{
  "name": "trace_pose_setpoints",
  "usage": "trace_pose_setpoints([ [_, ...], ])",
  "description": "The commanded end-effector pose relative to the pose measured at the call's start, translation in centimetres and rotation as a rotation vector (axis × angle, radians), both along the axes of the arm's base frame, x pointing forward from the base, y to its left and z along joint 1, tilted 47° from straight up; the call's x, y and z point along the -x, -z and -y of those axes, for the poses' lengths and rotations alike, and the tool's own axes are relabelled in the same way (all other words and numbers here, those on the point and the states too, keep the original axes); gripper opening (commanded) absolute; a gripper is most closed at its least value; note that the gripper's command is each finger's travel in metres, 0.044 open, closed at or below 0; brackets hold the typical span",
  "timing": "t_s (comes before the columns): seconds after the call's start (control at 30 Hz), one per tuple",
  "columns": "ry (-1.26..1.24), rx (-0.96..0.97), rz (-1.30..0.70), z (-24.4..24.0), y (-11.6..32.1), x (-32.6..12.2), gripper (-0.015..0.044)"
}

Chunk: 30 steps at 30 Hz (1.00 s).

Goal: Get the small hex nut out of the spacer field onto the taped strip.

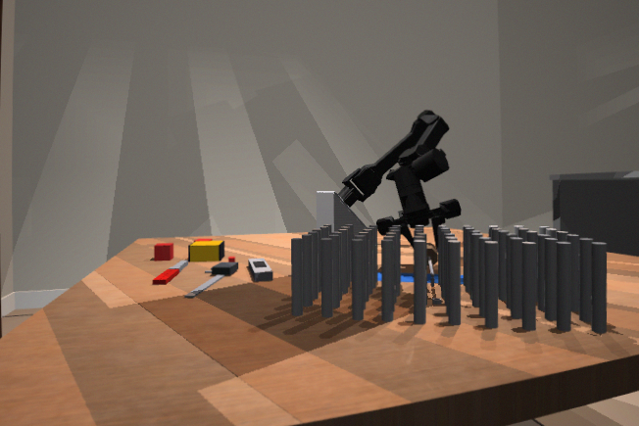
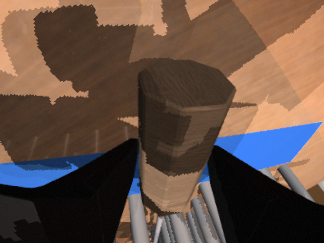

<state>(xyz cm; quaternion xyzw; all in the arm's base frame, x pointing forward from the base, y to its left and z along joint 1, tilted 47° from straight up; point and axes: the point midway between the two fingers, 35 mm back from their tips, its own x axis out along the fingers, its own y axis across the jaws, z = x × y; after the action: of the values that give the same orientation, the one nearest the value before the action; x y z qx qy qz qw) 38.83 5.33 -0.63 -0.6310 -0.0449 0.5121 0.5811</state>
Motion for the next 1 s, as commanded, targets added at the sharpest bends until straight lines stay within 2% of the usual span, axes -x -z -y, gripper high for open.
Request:
trace_pose_setpoints([
  [0.0,0.001,0.003,0.015,0.4,-0.2,-0.7,0.0],
  [0.97,0.001,0.004,0.016,1.1,0.5,-2.1,0.0],
])
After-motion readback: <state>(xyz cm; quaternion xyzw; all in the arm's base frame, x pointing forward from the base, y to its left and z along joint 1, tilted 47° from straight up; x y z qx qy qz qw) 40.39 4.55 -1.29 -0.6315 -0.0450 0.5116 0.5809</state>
